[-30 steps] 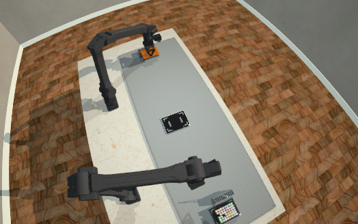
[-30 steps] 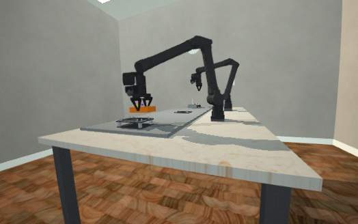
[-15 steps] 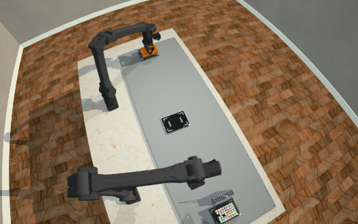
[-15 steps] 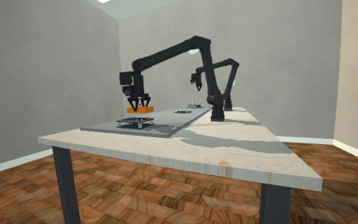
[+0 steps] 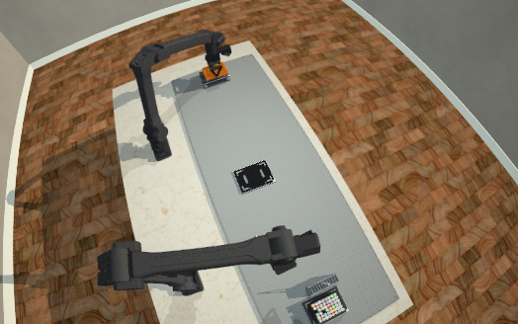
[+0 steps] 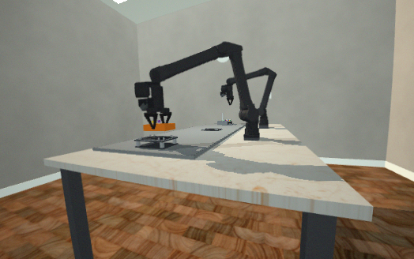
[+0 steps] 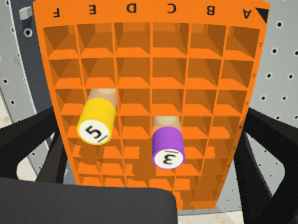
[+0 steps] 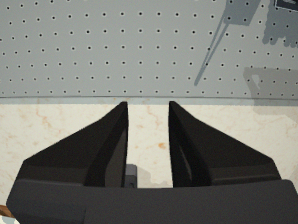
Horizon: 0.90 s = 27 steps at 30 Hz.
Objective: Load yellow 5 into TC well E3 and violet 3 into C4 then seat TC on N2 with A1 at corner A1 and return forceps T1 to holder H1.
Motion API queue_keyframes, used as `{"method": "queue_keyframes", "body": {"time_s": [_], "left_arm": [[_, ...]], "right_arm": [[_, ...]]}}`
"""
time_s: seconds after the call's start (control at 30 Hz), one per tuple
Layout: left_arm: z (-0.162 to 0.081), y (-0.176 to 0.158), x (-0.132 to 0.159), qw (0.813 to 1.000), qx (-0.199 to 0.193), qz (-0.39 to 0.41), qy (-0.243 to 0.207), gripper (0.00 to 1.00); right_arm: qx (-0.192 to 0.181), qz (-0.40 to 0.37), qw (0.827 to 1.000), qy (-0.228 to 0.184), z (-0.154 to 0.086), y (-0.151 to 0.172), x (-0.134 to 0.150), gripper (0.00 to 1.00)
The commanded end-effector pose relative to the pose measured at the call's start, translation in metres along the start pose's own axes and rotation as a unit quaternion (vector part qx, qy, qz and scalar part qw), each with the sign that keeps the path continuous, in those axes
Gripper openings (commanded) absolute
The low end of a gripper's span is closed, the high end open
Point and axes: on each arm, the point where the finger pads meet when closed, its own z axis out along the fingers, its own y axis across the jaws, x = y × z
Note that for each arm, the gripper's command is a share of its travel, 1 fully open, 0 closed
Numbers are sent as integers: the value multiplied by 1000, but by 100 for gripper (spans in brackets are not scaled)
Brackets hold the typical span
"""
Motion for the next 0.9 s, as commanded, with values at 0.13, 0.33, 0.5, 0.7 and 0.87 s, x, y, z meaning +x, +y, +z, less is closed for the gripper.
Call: {"method": "queue_keyframes", "body": {"time_s": [0.13,0.33,0.5,0.7,0.87], "left_arm": [[-19,31,-11,1000,-13,-1,-17,0],[-18,38,-11,1000,-12,-1,-17,0],[-18,46,-10,1000,-12,-1,-17,0],[-20,56,-10,1000,-14,-1,-18,0],[-18,57,-12,1000,-13,2,-16,0]], "right_arm": [[3,7,1000,-14,-12,-3,-8,24],[3,7,1000,-14,-12,-3,-8,24],[3,7,1000,-14,-12,-3,-8,24],[3,7,1000,-14,-12,-3,-8,24],[3,7,1000,-14,-12,-3,-8,24]]}}
